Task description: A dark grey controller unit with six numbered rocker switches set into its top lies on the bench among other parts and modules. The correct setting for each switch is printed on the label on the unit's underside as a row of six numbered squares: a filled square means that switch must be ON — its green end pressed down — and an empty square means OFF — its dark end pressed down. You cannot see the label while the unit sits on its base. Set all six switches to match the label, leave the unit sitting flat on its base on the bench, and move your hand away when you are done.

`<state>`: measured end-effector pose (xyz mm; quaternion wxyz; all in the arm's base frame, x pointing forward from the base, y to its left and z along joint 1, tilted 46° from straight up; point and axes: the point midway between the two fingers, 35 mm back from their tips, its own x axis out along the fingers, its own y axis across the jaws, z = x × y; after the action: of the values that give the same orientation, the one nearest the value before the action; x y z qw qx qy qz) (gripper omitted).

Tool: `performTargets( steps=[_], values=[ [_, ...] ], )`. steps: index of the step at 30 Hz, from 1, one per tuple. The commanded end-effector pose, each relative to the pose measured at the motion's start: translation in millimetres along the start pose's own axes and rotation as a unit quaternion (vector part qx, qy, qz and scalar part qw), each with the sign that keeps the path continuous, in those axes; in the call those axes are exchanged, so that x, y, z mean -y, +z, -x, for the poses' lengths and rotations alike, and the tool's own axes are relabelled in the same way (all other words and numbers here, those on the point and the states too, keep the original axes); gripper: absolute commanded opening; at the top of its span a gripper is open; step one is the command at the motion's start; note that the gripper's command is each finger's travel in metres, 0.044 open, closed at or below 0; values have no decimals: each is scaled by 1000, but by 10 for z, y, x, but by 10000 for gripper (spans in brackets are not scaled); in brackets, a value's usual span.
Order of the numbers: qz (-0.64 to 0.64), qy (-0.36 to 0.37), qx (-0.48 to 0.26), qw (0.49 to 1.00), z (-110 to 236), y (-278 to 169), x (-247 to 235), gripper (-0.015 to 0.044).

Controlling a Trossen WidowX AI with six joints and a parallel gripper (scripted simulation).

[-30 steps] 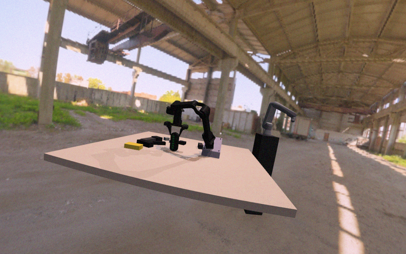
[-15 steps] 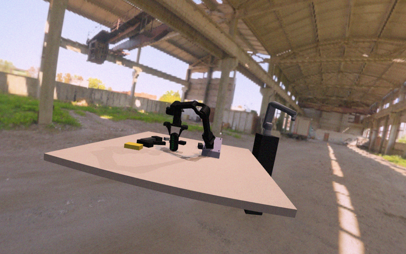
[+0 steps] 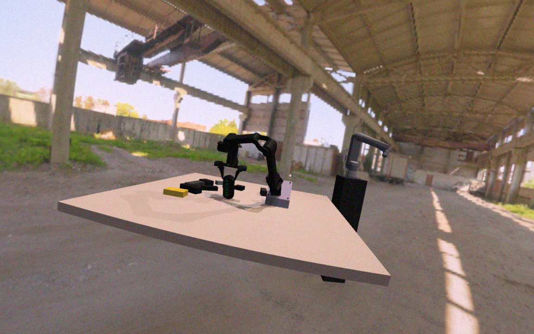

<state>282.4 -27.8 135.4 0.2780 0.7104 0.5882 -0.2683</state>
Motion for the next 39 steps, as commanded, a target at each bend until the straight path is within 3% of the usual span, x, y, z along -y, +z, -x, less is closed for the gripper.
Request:
performTargets(
  steps=[1, 39],
  values=[
    [1, -6, -4, 1000, -58, -53, 16, 338],
    [1, -6, -5, 1000, -203, -321, 18, 338]
  ],
)
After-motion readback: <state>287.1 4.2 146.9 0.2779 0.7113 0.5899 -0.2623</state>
